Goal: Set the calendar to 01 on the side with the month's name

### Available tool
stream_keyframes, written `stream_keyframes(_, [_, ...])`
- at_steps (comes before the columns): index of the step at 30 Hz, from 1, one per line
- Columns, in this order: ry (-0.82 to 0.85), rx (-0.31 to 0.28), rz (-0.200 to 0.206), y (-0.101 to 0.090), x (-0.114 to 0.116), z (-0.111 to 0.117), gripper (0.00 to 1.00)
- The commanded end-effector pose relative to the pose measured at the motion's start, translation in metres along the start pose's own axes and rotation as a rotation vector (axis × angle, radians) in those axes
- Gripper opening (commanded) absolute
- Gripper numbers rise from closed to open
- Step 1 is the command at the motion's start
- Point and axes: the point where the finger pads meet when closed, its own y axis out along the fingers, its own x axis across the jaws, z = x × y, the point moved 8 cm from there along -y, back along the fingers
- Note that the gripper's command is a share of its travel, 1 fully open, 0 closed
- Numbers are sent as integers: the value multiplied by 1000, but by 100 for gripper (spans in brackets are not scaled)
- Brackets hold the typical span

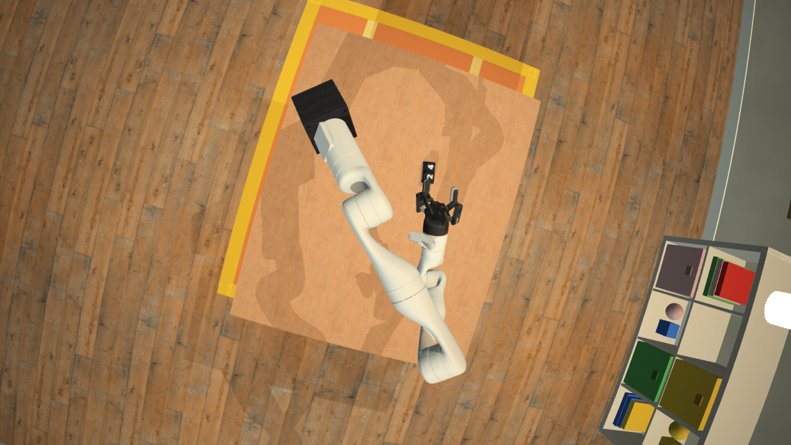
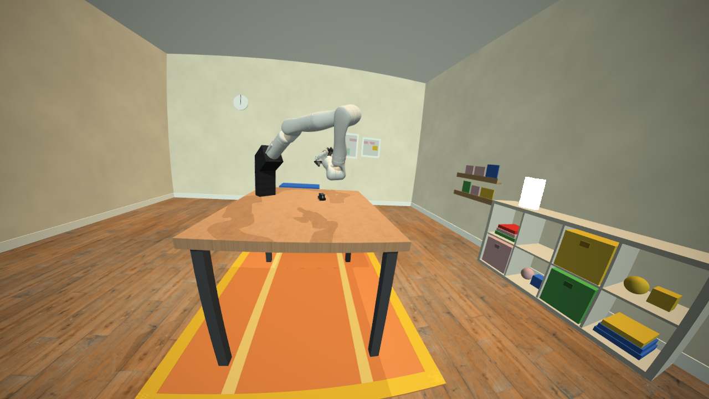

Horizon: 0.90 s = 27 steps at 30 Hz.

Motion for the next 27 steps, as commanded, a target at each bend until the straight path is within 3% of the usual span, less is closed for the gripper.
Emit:
stream_keyframes(1, [-1,1,1,0,1,0,100])
stream_keyframes(2, [5,21,44,2,-2,-3,100])
stream_keyframes(8, [5,21,44,2,-2,-3,100])
stream_keyframes(9, [10,38,89,3,-4,-7,100])
stream_keyframes(18, [10,38,89,3,-4,-7,100])
stream_keyframes(19, [14,53,134,5,-5,-11,100])
stream_keyframes(25, [14,53,134,5,-5,-11,100])
stream_keyframes(26, [17,66,180,6,-7,-16,100])
stream_keyframes(27, [17,66,180,6,-7,-16,100])
